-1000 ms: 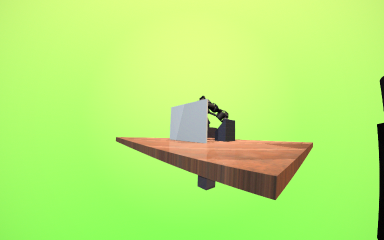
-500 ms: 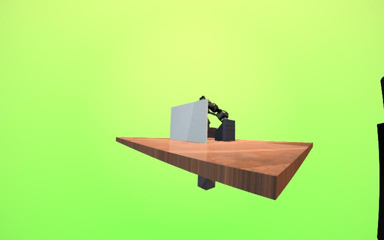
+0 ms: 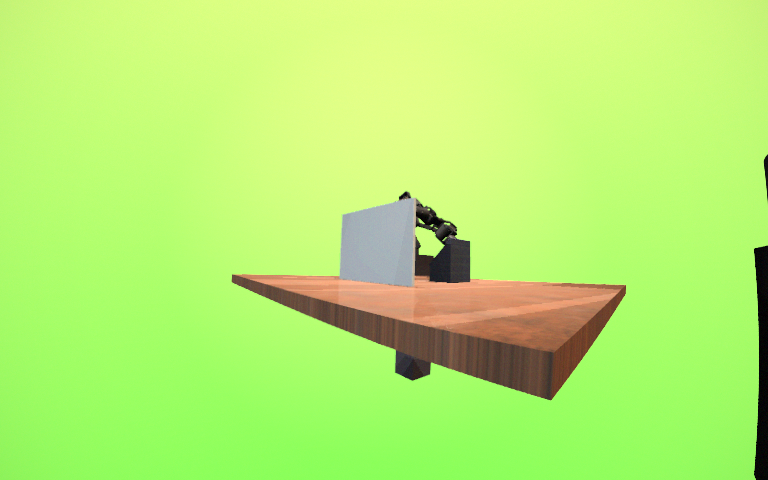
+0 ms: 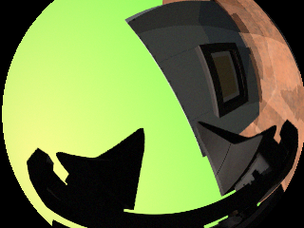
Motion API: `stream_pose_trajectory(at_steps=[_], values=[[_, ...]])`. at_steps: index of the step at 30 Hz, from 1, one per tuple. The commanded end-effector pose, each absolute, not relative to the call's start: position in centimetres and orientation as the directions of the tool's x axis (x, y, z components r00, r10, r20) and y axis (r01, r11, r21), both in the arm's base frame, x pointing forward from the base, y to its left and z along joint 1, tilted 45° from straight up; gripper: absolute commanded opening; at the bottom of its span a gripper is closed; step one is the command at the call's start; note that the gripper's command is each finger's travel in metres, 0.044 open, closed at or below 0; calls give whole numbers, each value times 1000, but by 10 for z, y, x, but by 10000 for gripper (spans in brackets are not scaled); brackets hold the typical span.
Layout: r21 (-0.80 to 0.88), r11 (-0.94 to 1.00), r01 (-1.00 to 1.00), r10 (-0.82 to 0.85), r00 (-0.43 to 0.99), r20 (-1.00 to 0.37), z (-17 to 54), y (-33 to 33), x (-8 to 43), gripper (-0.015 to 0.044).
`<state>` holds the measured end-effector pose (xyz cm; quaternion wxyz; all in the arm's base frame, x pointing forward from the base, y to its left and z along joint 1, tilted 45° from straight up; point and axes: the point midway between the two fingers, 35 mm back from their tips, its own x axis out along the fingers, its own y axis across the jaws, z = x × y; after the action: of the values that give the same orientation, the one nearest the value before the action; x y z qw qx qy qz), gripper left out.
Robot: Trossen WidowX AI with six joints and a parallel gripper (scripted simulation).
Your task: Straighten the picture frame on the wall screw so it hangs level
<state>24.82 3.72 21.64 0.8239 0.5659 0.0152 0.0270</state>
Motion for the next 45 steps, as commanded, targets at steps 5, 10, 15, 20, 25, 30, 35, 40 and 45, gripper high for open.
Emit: stream_pose_trajectory(at_steps=[5, 10, 15, 20, 25, 30, 35, 40, 45], values=[[924, 382, -29, 61, 998, 6, 212, 34, 249, 260], [832, 554, -38, 59, 998, 6, 180, 10, 247, 260], [797, 602, -40, 58, 998, 6, 171, 3, 245, 260], [797, 602, -40, 58, 998, 6, 171, 3, 245, 260], [798, 602, -40, 58, 998, 6, 170, 4, 245, 260], [798, 602, -40, 58, 998, 6, 170, 4, 245, 260], [797, 602, -40, 58, 998, 6, 171, 3, 246, 260], [797, 602, -41, 58, 998, 7, 173, -1, 259, 260], [797, 603, -41, 58, 998, 8, 171, -7, 278, 260]])
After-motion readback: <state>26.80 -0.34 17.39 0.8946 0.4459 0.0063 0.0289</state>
